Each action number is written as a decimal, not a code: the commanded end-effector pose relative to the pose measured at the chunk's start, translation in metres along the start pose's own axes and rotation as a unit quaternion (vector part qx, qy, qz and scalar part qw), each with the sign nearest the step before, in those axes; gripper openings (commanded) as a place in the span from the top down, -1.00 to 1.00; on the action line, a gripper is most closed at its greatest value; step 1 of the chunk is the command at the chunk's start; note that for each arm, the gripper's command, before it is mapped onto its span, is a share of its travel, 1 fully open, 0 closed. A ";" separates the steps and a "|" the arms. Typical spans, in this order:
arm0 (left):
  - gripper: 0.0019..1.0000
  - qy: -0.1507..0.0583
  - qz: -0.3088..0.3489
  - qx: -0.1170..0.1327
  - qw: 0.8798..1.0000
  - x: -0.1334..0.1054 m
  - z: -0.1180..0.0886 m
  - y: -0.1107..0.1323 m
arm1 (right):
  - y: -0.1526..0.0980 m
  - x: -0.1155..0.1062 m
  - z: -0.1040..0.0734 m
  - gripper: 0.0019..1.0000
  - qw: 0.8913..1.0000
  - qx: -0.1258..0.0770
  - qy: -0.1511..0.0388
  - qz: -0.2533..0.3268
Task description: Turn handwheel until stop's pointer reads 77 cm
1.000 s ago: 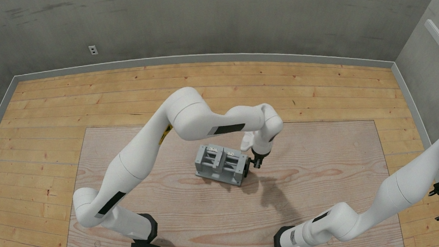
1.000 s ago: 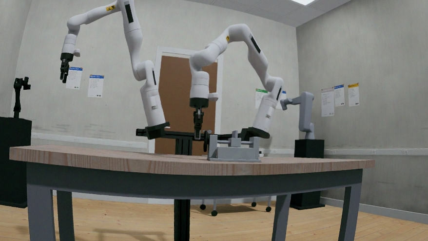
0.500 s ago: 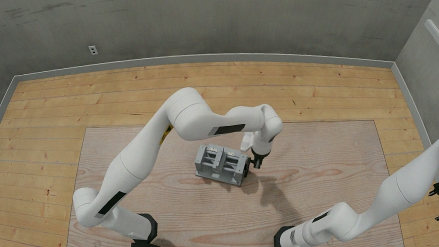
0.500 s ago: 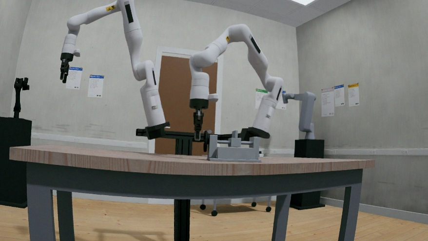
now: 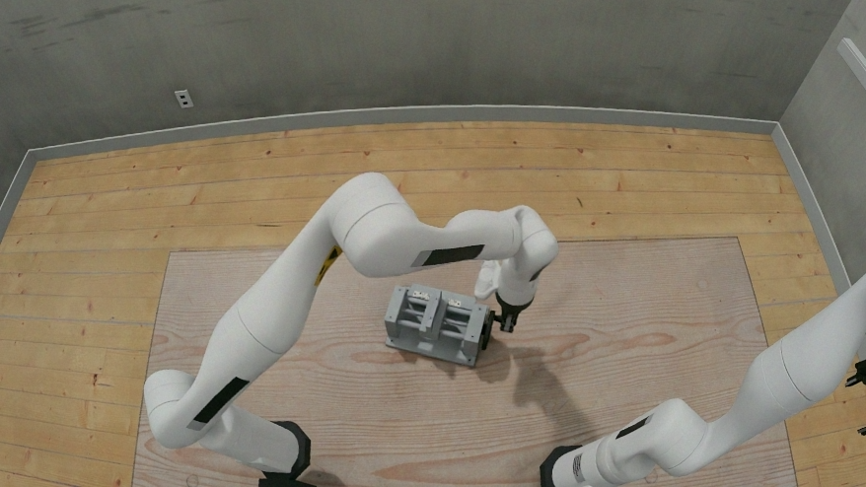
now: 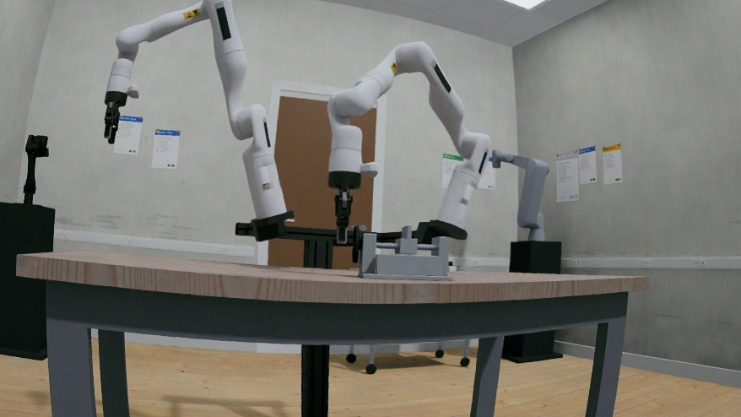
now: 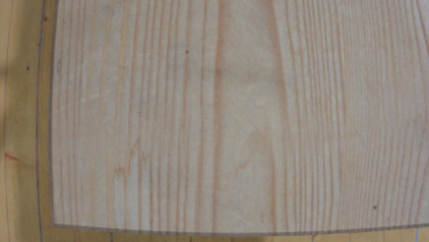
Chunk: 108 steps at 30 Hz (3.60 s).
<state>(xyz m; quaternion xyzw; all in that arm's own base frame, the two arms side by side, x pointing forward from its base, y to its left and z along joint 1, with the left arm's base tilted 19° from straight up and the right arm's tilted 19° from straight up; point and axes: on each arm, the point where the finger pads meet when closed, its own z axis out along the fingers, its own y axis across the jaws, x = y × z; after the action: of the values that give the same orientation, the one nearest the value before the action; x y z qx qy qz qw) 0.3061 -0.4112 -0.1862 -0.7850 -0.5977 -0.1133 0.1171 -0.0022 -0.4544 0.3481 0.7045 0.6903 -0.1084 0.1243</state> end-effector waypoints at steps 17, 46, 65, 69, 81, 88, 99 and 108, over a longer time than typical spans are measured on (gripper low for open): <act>0.68 0.001 0.003 0.000 1.000 0.001 0.003 0.000 | -0.001 0.001 -0.001 -1.00 1.000 0.002 0.002 -0.006; 0.68 0.001 0.004 0.000 1.000 0.001 0.005 0.000 | -0.001 0.001 -0.001 -1.00 1.000 0.002 0.002 -0.006; 0.68 -0.001 0.004 -0.001 1.000 0.000 0.011 -0.001 | -0.001 0.001 -0.001 -1.00 1.000 0.002 0.002 -0.006; 0.68 -0.001 0.004 -0.001 1.000 0.000 0.012 -0.002 | -0.001 0.001 -0.001 -1.00 1.000 0.002 0.002 -0.006; 0.68 -0.001 0.004 -0.001 1.000 0.000 0.019 -0.005 | -0.001 0.001 -0.001 -1.00 1.000 0.002 0.002 -0.006; 0.68 -0.002 0.004 -0.001 1.000 0.000 0.022 -0.008 | -0.001 0.001 -0.001 -1.00 1.000 0.002 0.002 -0.006; 0.68 -0.002 0.004 -0.001 1.000 -0.001 0.027 -0.014 | -0.001 0.001 -0.001 -1.00 1.000 0.002 0.002 -0.006; 0.68 -0.002 0.004 -0.001 1.000 0.000 0.029 -0.022 | -0.001 0.001 -0.001 -1.00 1.000 0.002 0.002 -0.006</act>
<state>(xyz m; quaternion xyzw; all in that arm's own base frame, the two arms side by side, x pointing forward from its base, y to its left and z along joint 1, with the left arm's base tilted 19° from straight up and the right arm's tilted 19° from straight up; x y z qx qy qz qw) 0.2925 -0.3982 -0.2118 -0.7895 -0.5925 -0.1123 0.1141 -0.0022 -0.4544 0.3481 0.7045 0.6903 -0.1084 0.1243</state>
